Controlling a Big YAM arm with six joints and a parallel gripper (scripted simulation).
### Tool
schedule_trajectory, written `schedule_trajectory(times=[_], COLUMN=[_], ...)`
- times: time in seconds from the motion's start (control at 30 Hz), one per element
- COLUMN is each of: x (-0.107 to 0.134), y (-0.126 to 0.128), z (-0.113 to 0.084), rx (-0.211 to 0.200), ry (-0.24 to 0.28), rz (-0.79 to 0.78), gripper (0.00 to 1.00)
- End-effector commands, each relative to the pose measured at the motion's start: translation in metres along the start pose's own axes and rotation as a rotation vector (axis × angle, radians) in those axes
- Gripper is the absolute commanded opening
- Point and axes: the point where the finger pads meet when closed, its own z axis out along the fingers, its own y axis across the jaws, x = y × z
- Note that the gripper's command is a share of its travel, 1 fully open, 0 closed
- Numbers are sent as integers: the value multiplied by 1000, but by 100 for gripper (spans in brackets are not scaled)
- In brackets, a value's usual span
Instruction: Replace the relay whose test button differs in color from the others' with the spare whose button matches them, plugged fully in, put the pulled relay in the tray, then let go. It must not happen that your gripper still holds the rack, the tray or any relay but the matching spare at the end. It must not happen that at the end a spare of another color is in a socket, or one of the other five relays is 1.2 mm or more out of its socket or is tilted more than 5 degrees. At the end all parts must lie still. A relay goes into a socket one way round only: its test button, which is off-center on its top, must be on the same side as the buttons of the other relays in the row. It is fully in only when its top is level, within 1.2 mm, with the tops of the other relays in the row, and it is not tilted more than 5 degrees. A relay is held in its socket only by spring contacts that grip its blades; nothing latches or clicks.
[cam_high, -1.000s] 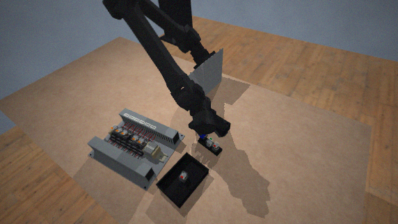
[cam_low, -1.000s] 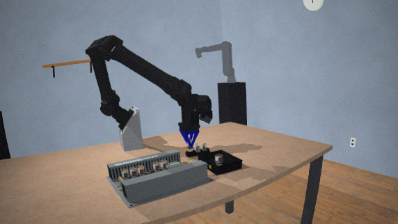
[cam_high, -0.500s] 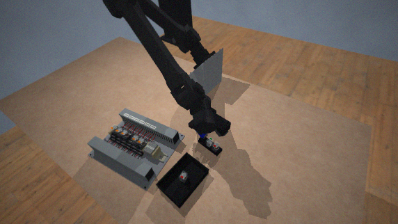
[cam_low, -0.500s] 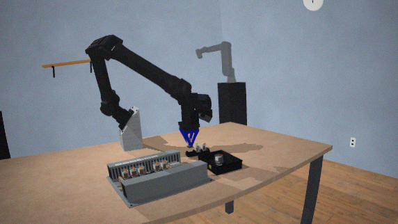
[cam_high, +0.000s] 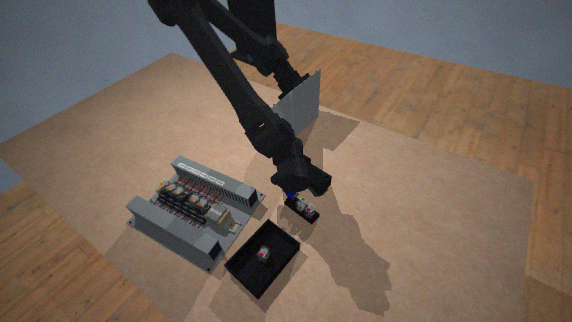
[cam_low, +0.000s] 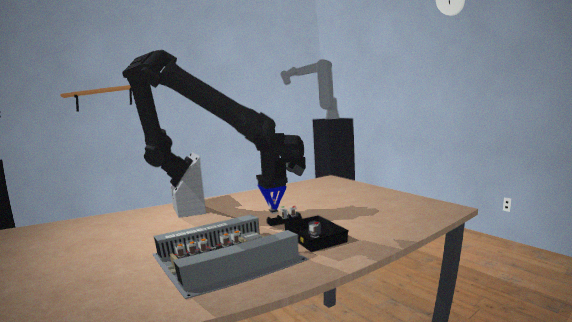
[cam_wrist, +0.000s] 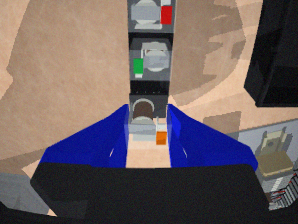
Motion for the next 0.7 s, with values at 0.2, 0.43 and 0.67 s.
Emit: schedule_trajectory(times=[0.2,0.43,0.67], x=[-9,-9,-10], y=[-20,-20,-21], z=[-14,-14,-19], rx=[19,19,25], ry=[-28,-27,-31], rz=[29,29,31], gripper=[0,0,0])
